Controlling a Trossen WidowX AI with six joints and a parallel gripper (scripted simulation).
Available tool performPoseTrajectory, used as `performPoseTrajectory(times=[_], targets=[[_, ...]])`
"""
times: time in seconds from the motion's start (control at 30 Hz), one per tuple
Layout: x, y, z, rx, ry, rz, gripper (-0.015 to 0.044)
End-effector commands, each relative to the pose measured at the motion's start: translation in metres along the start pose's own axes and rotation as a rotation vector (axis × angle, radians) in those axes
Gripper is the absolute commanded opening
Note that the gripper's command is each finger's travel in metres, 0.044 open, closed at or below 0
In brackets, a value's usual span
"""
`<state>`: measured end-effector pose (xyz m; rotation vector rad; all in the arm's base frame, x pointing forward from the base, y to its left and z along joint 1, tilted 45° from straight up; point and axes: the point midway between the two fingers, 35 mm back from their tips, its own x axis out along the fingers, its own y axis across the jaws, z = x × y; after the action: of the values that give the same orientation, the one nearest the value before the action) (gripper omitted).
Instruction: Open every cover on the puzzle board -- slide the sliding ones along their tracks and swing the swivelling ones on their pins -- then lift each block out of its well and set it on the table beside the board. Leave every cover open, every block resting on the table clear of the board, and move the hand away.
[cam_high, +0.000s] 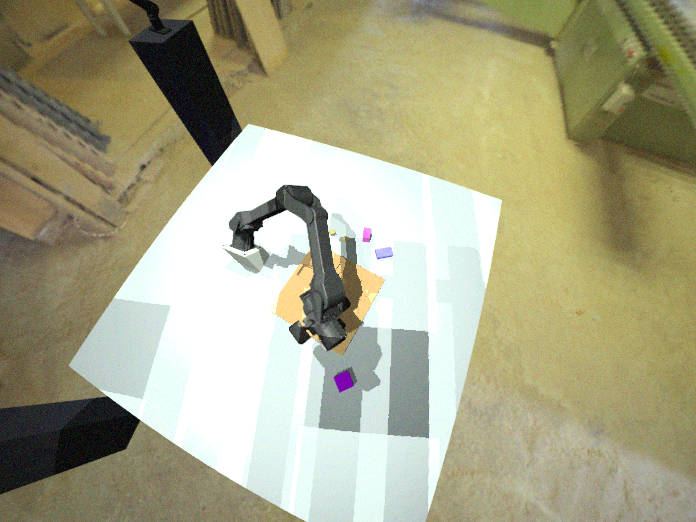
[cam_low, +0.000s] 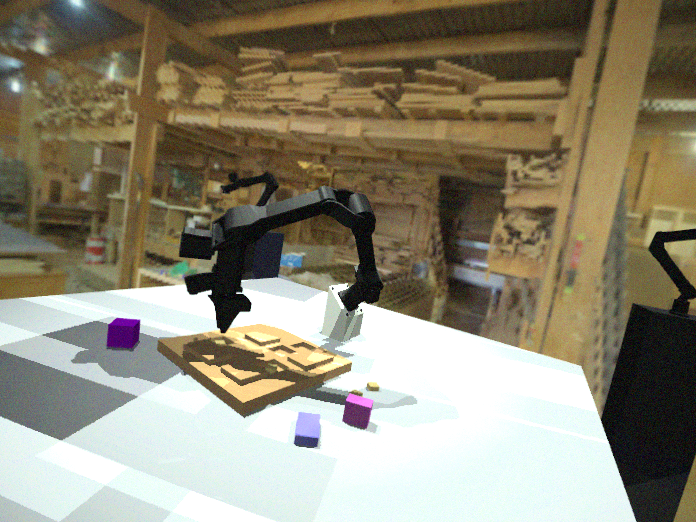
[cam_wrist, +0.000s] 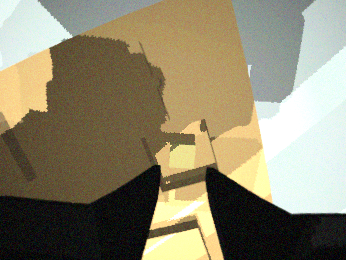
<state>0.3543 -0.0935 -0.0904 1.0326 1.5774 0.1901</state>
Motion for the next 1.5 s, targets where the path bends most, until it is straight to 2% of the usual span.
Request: performPoseTrajectory(times=[0.0, 1.47], targets=[[0.005, 0.0, -0.001, 0.006, 0.003, 0.003, 0.0144], [0.032, 0.001, 0.0, 0.006, 0.004, 0.004, 0.0144]])
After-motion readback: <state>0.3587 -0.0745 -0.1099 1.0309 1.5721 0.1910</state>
